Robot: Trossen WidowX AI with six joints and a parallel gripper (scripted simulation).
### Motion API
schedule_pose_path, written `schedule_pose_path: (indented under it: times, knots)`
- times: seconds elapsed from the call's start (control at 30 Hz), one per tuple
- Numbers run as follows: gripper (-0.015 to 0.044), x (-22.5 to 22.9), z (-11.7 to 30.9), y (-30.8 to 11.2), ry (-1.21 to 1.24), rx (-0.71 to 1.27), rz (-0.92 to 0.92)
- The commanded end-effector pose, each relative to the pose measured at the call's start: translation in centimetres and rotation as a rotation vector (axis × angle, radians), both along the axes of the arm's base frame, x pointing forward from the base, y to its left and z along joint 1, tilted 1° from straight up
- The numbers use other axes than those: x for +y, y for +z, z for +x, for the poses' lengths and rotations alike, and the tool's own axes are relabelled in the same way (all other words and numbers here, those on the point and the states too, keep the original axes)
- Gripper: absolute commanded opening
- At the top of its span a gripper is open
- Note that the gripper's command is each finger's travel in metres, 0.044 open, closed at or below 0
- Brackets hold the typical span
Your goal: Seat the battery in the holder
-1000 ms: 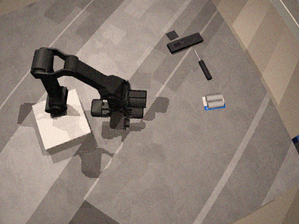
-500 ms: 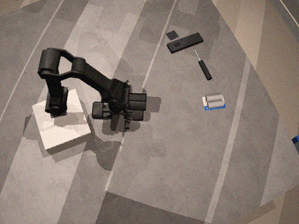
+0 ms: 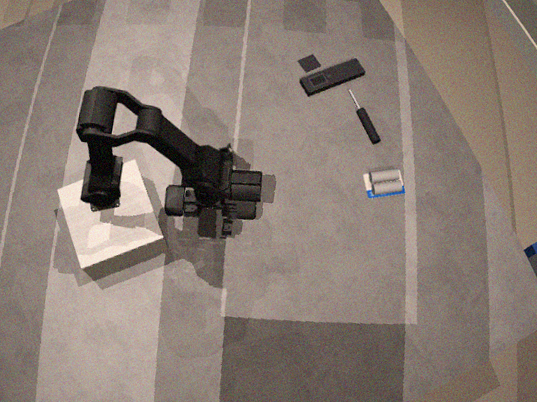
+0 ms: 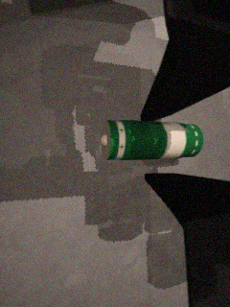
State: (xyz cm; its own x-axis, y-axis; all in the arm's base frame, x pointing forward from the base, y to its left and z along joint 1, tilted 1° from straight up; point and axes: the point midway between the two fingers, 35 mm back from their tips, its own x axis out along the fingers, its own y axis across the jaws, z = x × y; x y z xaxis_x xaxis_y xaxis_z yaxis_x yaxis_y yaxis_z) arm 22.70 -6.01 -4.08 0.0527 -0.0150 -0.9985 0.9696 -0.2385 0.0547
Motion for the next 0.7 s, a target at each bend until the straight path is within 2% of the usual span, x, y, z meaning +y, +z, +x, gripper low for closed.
schedule_pose_path:
  times: [0.0,0.37,0.47,0.67]
  knots:
    - [0.0164,0.0,-0.3,-0.3,-0.005,0.012,-0.002]
    - [0.0091,0.0,-0.3,-0.3,-0.005,0.012,-0.002]
    - [0.0088,0.0,-0.3,-0.2,-0.005,0.012,-0.002]
    - [0.0088,0.0,-0.4,3.7,-0.005,0.012,-0.003]
